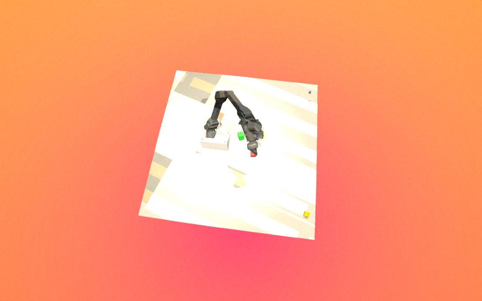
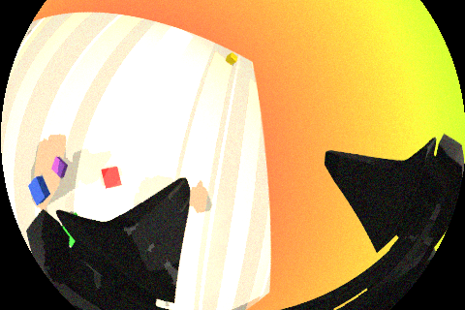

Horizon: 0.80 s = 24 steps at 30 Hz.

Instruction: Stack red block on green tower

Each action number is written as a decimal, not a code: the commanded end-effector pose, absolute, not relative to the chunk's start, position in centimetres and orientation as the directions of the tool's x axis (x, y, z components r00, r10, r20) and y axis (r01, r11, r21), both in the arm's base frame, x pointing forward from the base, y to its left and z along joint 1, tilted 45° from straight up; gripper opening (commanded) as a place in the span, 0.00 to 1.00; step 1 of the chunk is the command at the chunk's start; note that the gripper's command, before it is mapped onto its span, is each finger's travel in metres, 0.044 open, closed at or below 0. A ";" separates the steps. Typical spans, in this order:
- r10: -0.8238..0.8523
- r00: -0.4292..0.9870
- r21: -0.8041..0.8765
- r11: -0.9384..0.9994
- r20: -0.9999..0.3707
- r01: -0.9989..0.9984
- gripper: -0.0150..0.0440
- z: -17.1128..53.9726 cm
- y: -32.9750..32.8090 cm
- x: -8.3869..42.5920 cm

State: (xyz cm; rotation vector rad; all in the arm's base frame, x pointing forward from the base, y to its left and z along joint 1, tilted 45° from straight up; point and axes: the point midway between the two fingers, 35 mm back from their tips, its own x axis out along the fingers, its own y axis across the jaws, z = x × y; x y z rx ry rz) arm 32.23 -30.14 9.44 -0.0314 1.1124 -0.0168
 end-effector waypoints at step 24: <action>0.695 0.069 0.682 0.717 -0.716 -0.144 1.00 -2.4 -10.1 34.4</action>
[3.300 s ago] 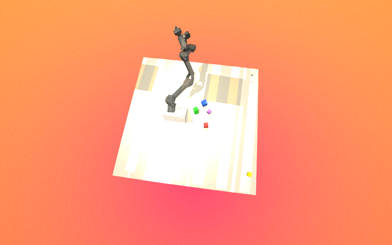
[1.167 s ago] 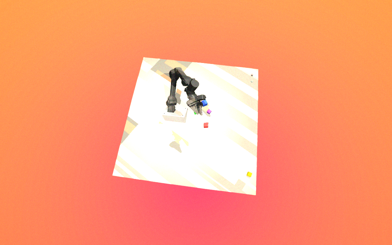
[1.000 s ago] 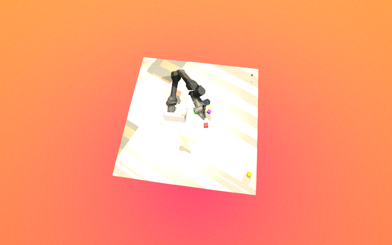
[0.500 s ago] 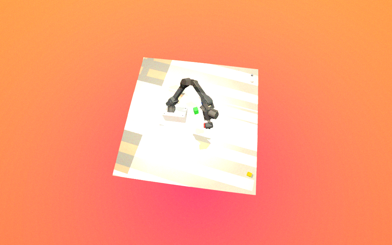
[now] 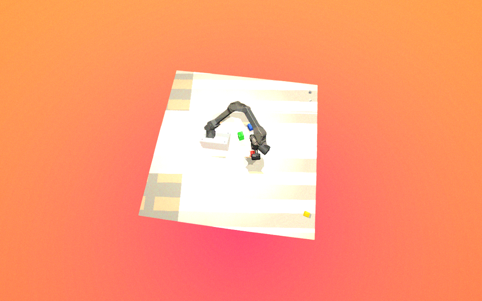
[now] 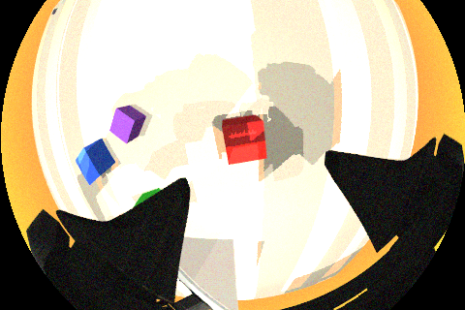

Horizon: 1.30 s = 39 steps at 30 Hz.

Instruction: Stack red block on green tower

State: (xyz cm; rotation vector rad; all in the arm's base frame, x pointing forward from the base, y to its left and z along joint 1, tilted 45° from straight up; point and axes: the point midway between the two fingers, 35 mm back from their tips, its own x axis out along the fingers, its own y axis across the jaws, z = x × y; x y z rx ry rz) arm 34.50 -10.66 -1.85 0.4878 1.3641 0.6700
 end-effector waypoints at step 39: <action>0.698 0.070 0.685 0.714 -0.713 -0.145 1.00 -8.6 -3.9 34.8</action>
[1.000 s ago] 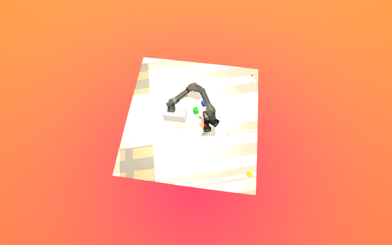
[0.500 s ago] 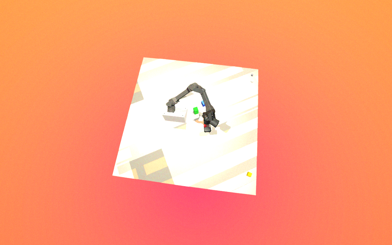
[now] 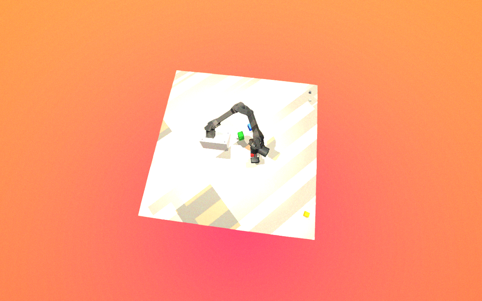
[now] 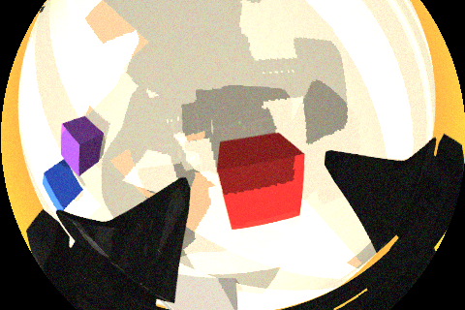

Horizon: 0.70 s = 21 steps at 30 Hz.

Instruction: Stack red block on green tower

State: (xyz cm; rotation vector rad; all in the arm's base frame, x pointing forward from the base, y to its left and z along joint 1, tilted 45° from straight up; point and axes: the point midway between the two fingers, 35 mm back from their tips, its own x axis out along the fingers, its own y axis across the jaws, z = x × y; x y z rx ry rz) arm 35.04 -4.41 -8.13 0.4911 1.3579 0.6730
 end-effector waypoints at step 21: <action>0.699 0.070 0.686 0.713 -0.712 -0.145 0.91 -9.0 -3.4 34.8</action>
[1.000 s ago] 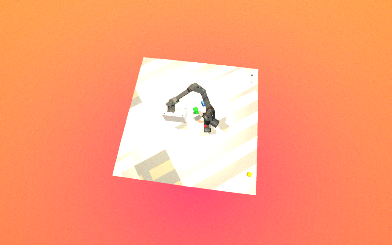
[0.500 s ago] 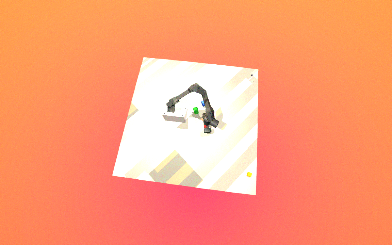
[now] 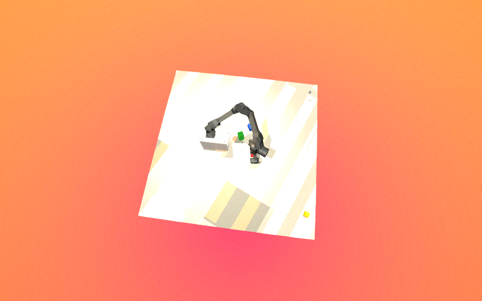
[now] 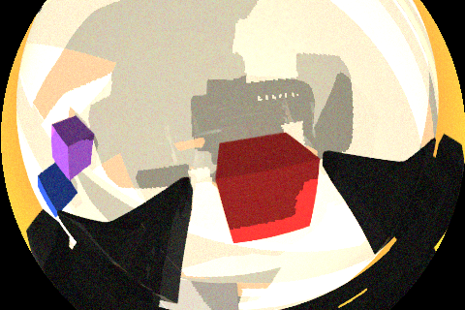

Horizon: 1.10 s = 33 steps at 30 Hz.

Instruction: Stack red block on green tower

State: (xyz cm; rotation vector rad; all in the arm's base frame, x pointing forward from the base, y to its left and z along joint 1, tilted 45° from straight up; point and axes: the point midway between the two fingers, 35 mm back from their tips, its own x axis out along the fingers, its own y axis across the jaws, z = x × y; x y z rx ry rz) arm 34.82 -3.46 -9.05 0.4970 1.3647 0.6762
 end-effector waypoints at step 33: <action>0.696 0.069 0.683 0.716 -0.715 -0.144 0.25 -3.2 -9.3 34.3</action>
